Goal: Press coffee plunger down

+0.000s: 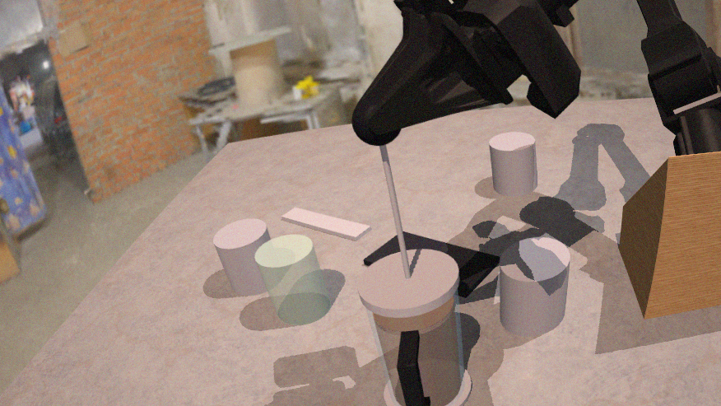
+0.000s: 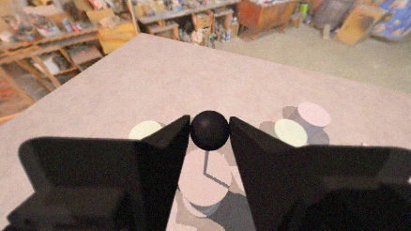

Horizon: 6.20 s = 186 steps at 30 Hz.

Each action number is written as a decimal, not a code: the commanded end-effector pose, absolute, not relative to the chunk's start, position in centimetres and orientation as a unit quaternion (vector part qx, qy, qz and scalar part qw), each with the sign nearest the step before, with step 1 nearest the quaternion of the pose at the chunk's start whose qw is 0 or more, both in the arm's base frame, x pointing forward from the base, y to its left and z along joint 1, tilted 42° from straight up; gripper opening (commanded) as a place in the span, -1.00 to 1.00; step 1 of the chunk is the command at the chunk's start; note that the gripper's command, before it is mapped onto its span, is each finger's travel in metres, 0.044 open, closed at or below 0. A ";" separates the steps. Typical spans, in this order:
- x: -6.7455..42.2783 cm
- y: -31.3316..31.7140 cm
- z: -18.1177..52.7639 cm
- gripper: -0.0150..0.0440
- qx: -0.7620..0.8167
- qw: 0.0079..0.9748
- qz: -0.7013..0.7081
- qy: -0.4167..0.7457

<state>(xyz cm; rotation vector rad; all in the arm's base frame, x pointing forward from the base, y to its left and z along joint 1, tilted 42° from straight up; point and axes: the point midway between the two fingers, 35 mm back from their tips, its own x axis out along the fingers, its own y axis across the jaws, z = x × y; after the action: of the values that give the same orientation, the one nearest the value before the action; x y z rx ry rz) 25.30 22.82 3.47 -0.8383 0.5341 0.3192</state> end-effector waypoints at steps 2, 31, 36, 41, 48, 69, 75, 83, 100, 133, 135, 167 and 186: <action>25.5 22.2 2.5 -0.09 -0.404 0.864 0.153 0.260; 26.7 19.7 -1.4 -0.09 -0.404 0.863 0.153 0.261; 27.0 19.2 -2.1 -0.09 -0.404 0.863 0.153 0.260; 27.2 18.8 -2.7 -0.09 -0.404 0.864 0.153 0.260; 27.8 18.4 -3.6 -0.09 -0.405 0.864 0.152 0.259; 29.1 19.1 -4.0 -0.09 -0.405 0.864 0.152 0.258; 29.2 19.3 -4.1 -0.09 -0.405 0.864 0.152 0.258; 29.3 19.4 -4.1 -0.09 -0.405 0.864 0.152 0.258; 29.6 19.6 -4.2 -0.09 -0.405 0.864 0.152 0.258; 30.0 19.9 -4.4 -0.09 -0.405 0.864 0.152 0.258; 30.0 19.9 -4.4 -0.09 -0.405 0.864 0.152 0.258; 30.3 20.5 -4.1 -0.09 -0.400 0.868 0.153 0.252; 30.3 20.9 -3.8 1.00 -0.398 0.869 0.159 0.246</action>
<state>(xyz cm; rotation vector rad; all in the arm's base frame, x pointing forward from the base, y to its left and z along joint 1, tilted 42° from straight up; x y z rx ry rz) 30.29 20.49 -4.08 -0.8387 0.5241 0.3198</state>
